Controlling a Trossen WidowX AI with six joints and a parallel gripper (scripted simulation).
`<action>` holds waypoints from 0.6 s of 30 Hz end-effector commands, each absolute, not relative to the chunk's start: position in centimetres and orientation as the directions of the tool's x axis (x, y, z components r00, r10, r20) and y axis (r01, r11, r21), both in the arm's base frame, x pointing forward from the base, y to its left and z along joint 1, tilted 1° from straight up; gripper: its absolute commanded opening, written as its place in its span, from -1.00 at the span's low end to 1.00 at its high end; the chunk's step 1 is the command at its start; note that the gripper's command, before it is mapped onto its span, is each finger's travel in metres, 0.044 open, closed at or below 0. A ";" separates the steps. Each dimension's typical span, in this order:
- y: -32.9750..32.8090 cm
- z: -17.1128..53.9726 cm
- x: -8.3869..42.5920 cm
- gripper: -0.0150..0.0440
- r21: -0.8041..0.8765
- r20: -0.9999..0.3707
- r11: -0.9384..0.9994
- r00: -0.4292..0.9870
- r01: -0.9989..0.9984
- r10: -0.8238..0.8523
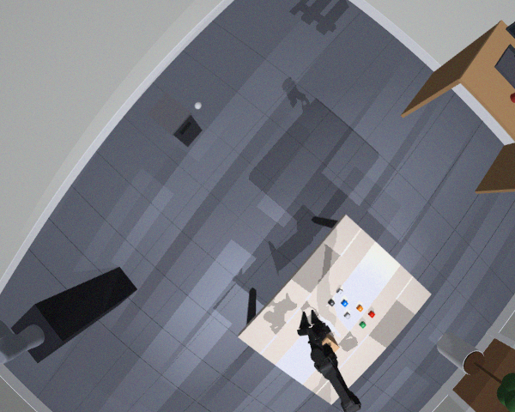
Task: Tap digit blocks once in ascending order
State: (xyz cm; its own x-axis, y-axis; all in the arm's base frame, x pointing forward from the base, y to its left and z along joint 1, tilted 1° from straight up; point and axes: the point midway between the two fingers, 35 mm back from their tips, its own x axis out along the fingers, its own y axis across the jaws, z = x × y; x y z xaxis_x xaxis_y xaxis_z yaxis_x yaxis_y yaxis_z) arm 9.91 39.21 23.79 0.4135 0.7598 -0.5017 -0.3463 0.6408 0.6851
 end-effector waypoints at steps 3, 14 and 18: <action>35.1 20.2 19.4 0.86 0.457 -0.630 0.823 0.530 -0.337 0.567; 19.7 14.1 32.3 0.86 0.047 -0.831 0.974 0.532 -0.223 0.162; 12.9 12.2 34.4 0.86 -0.050 -0.887 0.979 0.459 -0.197 0.047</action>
